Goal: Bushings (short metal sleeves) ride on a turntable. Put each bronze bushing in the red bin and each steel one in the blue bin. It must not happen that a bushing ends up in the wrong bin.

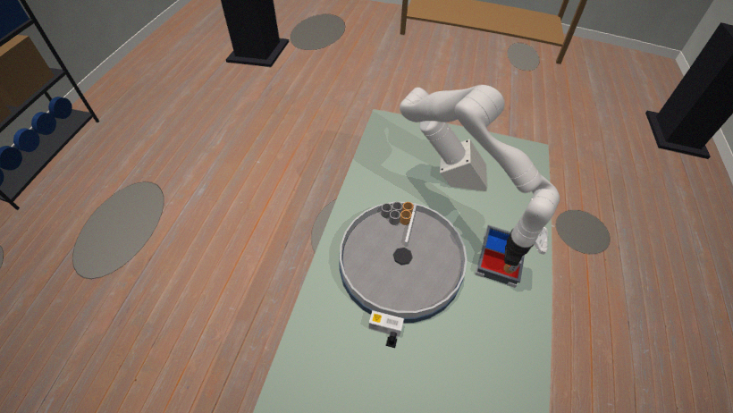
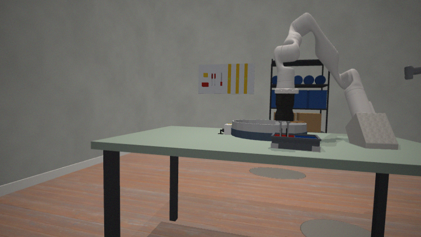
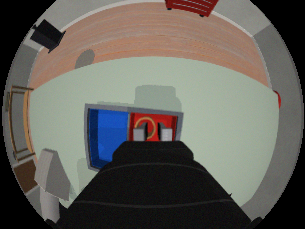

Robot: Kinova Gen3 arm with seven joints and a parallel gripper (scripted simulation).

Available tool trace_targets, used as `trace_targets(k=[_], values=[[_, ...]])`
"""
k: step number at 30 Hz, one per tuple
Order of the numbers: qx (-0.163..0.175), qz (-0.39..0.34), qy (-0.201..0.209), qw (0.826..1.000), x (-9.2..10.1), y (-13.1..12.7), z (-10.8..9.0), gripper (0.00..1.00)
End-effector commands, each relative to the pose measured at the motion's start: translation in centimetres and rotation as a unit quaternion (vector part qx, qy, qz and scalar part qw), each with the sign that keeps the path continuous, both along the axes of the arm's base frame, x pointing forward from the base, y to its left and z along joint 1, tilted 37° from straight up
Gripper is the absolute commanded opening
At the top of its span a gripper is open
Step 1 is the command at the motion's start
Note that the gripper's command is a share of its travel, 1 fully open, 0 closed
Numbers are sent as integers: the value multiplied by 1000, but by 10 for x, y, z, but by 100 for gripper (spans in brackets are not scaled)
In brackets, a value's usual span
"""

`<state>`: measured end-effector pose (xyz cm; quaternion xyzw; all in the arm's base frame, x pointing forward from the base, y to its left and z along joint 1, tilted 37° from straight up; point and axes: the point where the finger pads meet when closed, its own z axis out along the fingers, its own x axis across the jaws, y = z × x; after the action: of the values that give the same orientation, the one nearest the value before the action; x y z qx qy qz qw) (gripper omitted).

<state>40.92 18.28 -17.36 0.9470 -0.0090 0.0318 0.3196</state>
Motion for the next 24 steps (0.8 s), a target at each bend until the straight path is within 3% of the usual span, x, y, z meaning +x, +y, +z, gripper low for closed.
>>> trace_targets(k=[1, 21, 24], values=[[1, 1, -1, 1000, 0, 2, 1, 47], [1, 1, -1, 1000, 0, 5, 5, 47], [1, 1, -1, 1000, -2, 23, 29, 47]])
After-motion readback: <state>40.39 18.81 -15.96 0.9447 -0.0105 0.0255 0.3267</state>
